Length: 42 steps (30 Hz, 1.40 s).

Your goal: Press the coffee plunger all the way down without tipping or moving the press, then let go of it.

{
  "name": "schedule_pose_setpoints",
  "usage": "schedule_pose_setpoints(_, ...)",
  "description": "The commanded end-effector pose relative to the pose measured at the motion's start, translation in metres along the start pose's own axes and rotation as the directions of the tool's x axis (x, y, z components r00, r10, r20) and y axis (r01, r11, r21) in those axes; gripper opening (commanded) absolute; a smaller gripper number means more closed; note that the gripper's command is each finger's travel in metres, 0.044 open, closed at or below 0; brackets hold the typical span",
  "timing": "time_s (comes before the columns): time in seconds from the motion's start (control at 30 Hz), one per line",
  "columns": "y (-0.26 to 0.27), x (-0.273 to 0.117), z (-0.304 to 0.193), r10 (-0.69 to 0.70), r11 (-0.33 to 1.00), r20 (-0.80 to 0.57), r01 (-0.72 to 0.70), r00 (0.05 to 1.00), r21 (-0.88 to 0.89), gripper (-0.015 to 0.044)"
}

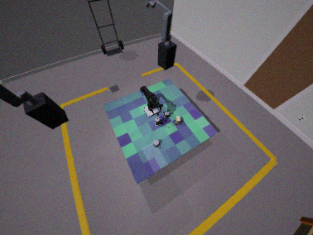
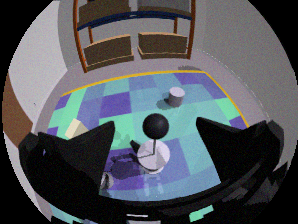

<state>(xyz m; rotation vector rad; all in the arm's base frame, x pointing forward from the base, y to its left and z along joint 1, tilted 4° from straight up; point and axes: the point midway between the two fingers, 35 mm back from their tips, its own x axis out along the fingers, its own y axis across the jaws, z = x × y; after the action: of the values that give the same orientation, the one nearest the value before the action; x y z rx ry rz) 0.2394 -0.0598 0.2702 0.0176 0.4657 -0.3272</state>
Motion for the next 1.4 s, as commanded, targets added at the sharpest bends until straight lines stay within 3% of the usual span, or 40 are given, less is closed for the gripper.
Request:
schedule_pose_setpoints(0.0, 0.001, 0.010, -0.002, 0.004, 1.000, -0.007, -0.004, 1.000, -0.007, 0.0440)
schedule_pose_setpoints(0.1, 0.000, 0.012, -0.003, 0.005, 1.000, -0.006, -0.005, 1.000, -0.007, 0.0440)
schedule_pose_setpoints(0.5, 0.000, 0.012, -0.003, 0.005, 1.000, -0.006, -0.005, 1.000, -0.007, 0.0125)
schedule_pose_setpoints(1.37, 0.001, 0.025, -0.020, 0.005, 1.000, -0.006, -0.005, 1.000, -0.007, 0.0118)
